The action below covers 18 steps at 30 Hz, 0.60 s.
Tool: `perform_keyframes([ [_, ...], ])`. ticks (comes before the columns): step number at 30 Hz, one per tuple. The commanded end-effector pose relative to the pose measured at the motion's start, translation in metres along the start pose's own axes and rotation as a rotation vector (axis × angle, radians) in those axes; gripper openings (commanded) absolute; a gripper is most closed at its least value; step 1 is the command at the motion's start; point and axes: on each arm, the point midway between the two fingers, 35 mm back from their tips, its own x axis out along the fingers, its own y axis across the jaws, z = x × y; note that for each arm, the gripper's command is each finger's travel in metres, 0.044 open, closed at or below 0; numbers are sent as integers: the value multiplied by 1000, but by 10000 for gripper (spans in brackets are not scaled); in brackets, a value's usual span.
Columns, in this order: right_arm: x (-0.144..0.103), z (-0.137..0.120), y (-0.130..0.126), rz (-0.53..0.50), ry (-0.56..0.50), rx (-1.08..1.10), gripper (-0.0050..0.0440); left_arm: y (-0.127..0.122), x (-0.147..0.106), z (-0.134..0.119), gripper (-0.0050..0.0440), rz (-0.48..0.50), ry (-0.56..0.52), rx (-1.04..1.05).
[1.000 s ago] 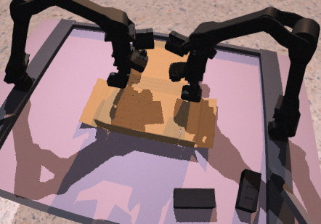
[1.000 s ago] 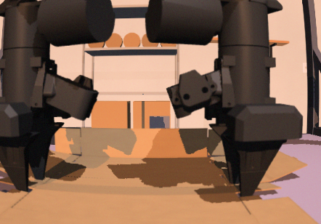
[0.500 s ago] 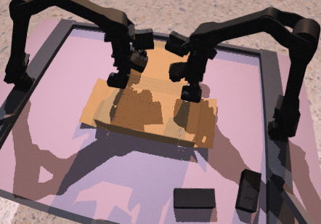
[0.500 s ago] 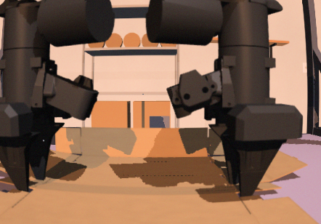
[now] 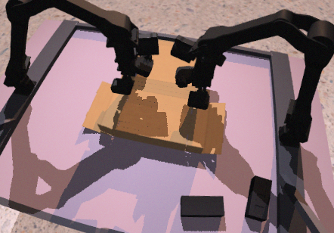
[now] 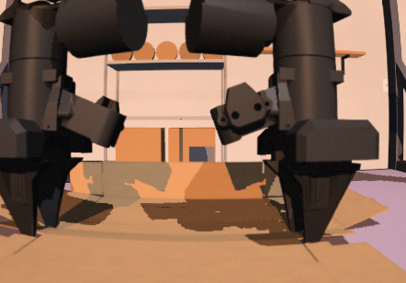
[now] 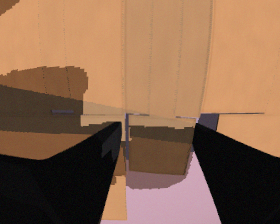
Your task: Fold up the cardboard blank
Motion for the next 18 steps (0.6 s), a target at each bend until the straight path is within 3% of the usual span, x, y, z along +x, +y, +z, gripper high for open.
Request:
perform_keyframes([
  [1, 4, 1, 6, -37, -5, -5, 251, -6, -2, 5, 252, 40, -25, 3],
  [18, 4, 1, 7, -37, -5, -6, 251, -6, -1, 5, 252, 40, -24, 5],
])
